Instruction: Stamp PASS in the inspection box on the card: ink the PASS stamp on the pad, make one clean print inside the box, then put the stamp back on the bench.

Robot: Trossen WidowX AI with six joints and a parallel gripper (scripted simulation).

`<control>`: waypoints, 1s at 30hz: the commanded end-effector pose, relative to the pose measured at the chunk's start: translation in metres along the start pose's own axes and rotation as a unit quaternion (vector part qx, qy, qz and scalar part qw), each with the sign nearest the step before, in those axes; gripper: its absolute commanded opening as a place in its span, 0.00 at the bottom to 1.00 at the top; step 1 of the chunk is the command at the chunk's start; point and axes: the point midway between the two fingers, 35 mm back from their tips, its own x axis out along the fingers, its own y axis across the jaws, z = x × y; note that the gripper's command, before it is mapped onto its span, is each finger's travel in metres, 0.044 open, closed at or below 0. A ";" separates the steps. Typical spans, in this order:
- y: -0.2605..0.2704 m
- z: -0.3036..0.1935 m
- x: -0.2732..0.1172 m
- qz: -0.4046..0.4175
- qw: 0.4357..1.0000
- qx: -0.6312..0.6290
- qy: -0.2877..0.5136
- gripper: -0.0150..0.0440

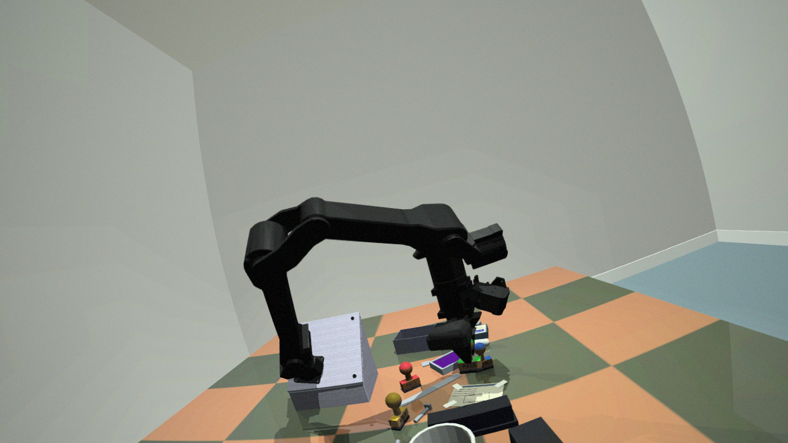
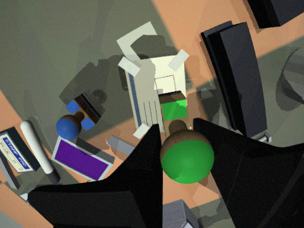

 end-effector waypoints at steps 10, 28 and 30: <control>-0.001 -0.001 0.011 -0.002 1.000 -0.003 0.001 0.25; -0.001 -0.001 0.023 -0.002 1.000 -0.004 0.000 0.25; -0.001 -0.001 0.024 -0.002 1.000 -0.004 -0.001 0.25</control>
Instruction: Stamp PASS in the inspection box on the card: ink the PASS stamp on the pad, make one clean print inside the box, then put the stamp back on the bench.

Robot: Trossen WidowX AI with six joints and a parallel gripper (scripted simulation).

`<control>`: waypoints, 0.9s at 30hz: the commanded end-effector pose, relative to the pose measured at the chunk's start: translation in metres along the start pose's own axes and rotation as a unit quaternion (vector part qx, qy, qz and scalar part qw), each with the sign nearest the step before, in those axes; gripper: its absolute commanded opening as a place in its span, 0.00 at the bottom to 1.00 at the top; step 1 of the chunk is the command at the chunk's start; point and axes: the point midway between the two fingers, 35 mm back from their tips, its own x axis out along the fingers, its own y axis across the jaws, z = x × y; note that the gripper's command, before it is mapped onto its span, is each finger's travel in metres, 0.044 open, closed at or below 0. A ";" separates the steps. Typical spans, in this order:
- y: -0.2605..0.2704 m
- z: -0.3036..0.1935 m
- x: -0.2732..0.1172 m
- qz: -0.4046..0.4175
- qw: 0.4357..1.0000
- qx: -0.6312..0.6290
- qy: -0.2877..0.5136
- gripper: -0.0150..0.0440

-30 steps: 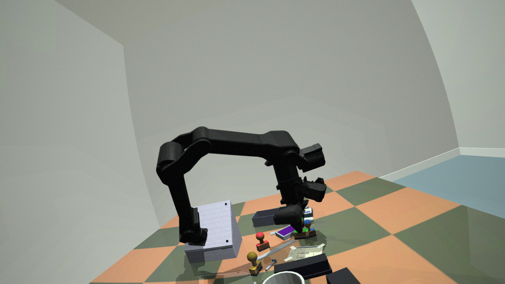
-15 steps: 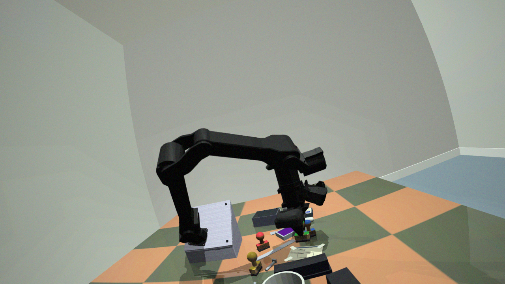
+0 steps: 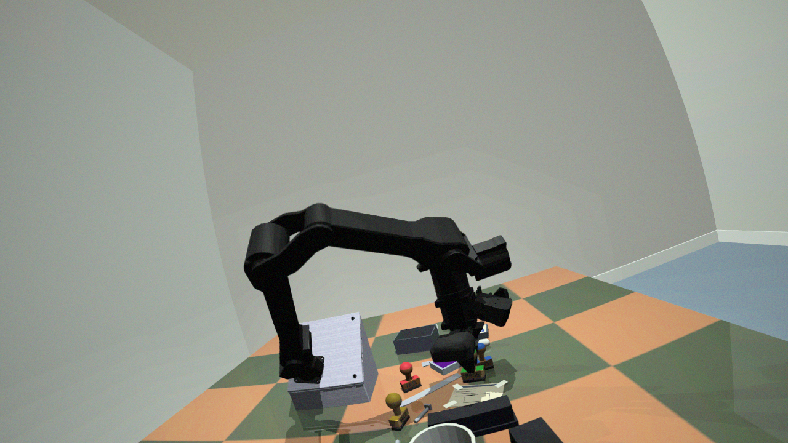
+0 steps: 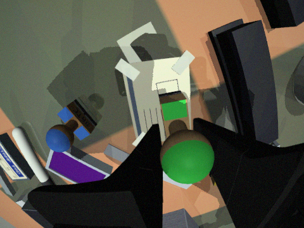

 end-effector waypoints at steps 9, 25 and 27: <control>-0.001 -0.002 0.010 -0.002 1.000 -0.003 0.001 0.25; -0.002 -0.002 0.021 -0.002 1.000 -0.004 0.000 0.25; -0.002 -0.002 0.022 -0.002 1.000 -0.004 -0.001 0.25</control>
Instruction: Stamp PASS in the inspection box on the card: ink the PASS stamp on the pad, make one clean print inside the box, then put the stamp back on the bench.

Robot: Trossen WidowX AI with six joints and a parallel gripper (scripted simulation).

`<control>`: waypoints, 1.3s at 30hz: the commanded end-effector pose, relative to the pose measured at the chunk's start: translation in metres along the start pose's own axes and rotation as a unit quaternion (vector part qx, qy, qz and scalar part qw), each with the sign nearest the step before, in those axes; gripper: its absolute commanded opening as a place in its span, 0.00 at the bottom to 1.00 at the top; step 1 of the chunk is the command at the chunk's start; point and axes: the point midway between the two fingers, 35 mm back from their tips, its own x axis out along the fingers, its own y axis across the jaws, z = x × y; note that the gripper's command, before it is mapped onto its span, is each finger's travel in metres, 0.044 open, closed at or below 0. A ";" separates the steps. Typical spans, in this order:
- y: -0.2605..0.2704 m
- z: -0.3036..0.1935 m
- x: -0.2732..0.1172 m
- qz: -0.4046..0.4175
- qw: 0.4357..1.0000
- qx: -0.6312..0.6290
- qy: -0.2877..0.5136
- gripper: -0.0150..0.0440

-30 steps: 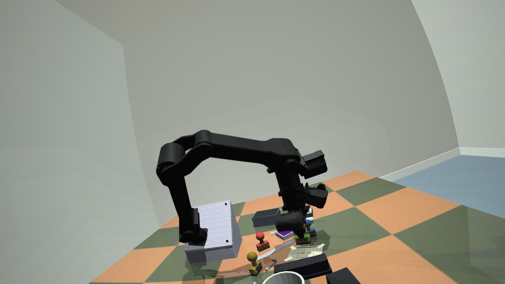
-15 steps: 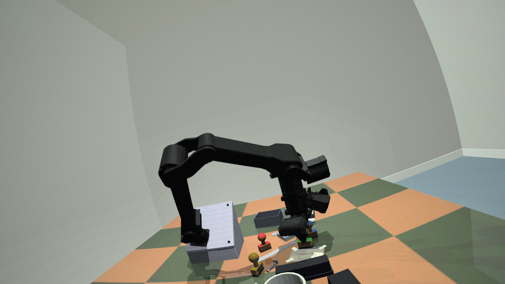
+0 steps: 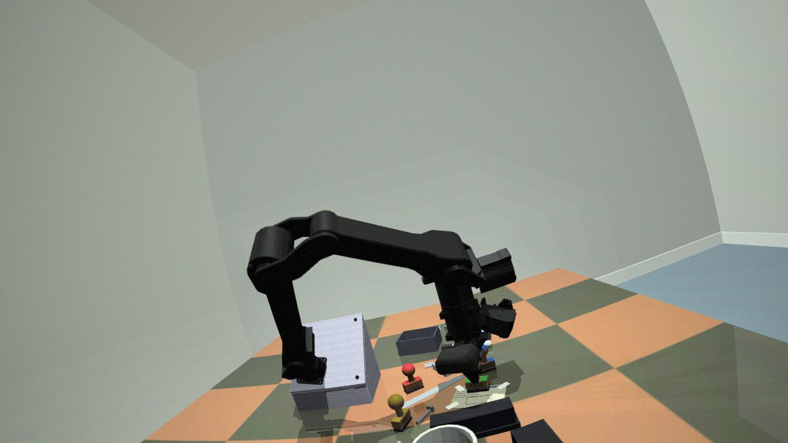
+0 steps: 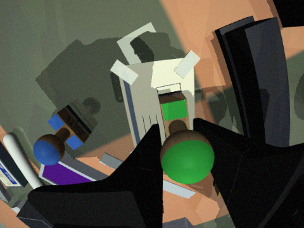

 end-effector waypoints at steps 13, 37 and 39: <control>-0.002 -0.003 0.013 -0.003 1.000 -0.004 0.001 0.25; -0.003 -0.003 0.020 -0.003 1.000 -0.004 0.000 0.25; -0.003 -0.003 0.021 -0.003 1.000 -0.004 0.000 0.25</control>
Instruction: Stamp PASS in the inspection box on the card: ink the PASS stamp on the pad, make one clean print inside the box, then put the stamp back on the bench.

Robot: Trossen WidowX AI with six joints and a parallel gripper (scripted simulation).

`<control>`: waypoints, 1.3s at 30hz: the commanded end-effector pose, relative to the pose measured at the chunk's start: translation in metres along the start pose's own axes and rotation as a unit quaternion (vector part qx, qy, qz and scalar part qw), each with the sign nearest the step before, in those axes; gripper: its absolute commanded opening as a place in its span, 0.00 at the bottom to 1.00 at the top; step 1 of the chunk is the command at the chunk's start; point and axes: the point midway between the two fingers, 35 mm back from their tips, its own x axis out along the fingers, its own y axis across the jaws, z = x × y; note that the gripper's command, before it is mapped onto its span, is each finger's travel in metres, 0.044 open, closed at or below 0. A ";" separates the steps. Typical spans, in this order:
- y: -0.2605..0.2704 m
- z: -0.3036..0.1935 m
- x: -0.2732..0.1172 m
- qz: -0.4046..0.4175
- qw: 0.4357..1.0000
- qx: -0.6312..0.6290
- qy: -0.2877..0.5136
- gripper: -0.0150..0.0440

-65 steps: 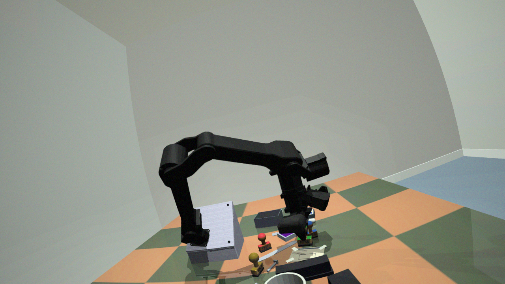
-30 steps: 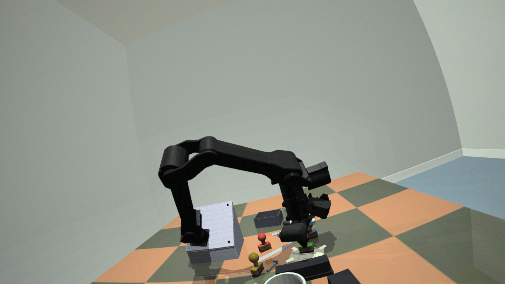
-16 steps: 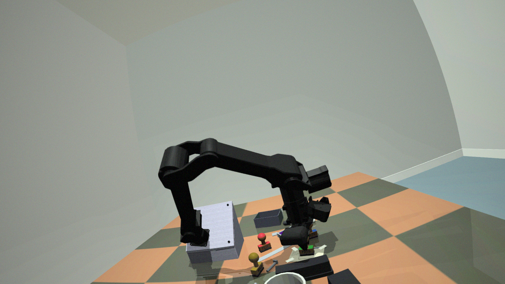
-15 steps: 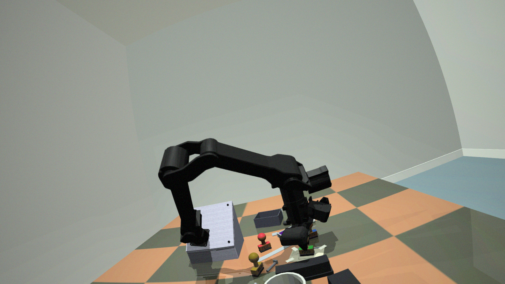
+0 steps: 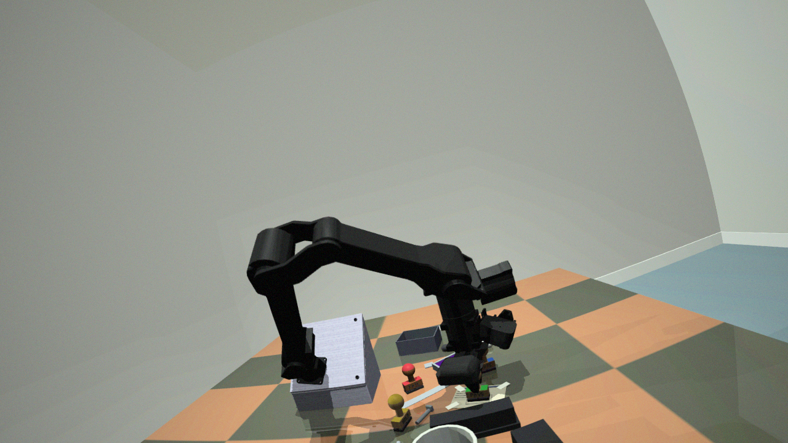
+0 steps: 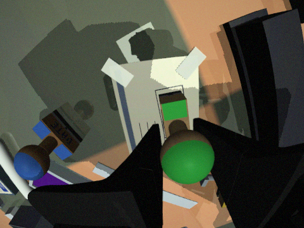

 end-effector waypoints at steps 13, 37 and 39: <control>0.000 0.000 0.004 -0.002 1.000 -0.003 0.000 0.25; -0.001 0.000 0.006 -0.002 1.000 -0.003 0.000 0.25; -0.001 0.000 0.006 -0.002 1.000 -0.003 0.000 0.25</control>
